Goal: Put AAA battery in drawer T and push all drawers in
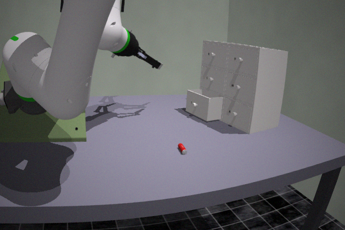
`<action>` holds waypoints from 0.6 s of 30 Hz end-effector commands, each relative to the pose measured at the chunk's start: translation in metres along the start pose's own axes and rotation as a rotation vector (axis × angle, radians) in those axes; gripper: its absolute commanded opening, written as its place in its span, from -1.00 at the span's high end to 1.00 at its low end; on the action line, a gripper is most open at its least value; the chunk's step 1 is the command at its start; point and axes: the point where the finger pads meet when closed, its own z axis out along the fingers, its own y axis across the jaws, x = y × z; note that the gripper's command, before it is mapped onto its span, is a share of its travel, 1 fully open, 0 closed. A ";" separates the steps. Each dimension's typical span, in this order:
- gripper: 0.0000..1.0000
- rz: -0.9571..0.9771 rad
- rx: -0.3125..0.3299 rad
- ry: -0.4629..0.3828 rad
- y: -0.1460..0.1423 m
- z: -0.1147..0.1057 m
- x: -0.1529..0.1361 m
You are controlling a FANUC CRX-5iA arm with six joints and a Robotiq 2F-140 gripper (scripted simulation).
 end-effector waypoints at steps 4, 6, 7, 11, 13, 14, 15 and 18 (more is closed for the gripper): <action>-1.00 0.077 0.214 -0.300 -0.063 0.020 -0.032; -1.00 0.082 0.195 -0.379 -0.060 0.010 -0.051; -1.00 0.085 0.182 -0.413 -0.051 0.002 -0.059; -1.00 0.111 0.139 -0.514 -0.003 -0.029 -0.071; -1.00 0.111 0.139 -0.514 -0.003 -0.029 -0.071; -1.00 0.124 0.116 -0.568 0.017 -0.041 -0.070; -1.00 0.126 0.113 -0.581 0.017 -0.041 -0.070; -1.00 0.134 0.084 -0.615 0.038 -0.053 -0.067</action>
